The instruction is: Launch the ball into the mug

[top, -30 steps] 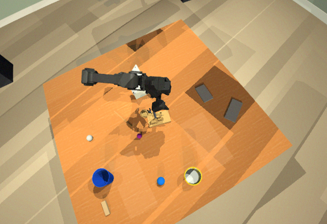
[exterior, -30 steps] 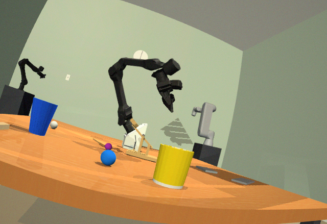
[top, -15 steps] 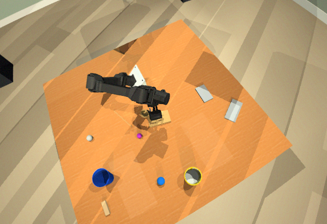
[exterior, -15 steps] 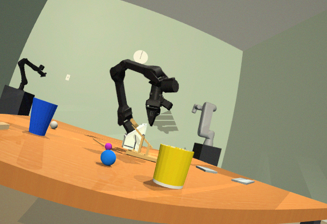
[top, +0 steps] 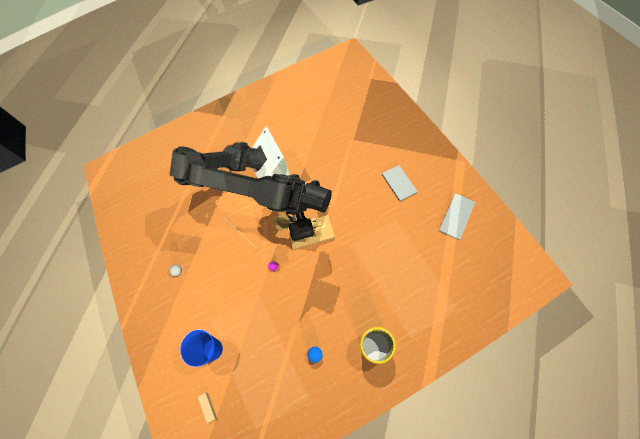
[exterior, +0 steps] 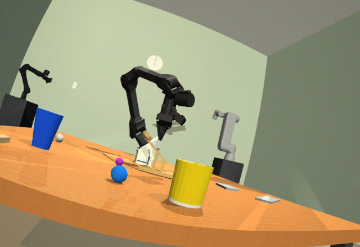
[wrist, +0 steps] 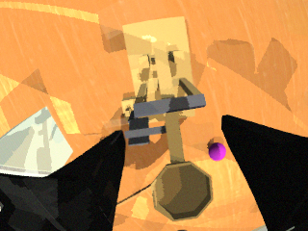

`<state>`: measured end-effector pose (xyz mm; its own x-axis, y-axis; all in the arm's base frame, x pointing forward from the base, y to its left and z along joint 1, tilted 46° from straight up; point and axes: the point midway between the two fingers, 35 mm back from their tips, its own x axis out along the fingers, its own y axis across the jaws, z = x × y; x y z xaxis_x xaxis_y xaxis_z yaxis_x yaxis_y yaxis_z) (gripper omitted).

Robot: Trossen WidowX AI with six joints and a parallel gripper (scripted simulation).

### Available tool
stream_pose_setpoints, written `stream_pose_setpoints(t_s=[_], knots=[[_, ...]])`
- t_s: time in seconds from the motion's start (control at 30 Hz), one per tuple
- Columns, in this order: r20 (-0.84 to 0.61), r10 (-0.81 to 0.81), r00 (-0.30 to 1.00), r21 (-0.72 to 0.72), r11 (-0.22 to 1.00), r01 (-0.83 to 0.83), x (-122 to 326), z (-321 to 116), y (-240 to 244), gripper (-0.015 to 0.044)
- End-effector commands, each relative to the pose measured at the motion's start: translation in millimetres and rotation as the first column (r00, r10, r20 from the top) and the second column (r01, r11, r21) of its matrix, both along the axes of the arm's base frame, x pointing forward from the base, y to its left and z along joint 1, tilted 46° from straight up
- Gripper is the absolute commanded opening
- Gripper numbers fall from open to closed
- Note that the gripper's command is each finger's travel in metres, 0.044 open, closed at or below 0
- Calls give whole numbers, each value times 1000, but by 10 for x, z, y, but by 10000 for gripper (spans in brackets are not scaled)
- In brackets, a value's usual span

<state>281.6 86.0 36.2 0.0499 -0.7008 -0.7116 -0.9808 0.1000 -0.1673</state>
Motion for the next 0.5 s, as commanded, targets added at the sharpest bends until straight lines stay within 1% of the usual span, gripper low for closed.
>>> stream_pose_setpoints(t_s=[0.0,0.27,0.47], knots=[[-5,4,1000,-8,1000,-4,1,6,-12,204],[-5,4,1000,-8,1000,-4,1,6,-12,0],[-5,4,1000,-8,1000,-4,1,6,-12,0]])
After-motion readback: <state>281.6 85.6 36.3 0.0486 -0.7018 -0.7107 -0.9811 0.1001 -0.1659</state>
